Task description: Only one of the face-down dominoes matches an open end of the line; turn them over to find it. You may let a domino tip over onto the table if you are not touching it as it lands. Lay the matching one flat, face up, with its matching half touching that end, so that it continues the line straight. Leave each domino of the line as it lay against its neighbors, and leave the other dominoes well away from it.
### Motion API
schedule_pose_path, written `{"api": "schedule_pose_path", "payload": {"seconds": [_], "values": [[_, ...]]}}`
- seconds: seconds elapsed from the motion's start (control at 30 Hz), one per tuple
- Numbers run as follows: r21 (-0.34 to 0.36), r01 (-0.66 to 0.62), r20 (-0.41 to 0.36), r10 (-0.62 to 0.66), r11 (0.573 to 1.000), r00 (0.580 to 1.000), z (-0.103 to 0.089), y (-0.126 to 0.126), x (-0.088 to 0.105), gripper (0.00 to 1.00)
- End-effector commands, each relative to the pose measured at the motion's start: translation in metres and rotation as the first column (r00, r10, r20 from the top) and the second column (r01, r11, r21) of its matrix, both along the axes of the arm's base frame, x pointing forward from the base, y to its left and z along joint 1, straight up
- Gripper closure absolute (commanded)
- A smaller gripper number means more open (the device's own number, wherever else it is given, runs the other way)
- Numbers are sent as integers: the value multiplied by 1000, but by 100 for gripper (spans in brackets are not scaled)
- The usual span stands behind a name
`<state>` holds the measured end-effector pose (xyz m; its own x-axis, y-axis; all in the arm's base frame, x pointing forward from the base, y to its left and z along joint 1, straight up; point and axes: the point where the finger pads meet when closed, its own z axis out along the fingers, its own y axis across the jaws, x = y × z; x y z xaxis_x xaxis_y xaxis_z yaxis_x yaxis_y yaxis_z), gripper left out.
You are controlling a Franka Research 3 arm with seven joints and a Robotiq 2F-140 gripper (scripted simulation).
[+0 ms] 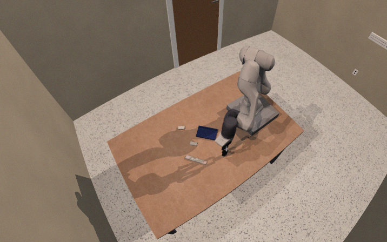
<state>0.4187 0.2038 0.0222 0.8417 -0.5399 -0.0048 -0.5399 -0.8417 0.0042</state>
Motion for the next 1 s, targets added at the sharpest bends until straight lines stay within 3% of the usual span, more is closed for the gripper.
{"api": "schedule_pose_path", "payload": {"seconds": [0.0,0.93,0.97], "values": [[3,7,9,-7,1000,1000,-6,0,3,67],[3,7,9,-7,1000,1000,-14,0,3,67],[3,7,9,-7,1000,1000,-14,0,3,78]]}}
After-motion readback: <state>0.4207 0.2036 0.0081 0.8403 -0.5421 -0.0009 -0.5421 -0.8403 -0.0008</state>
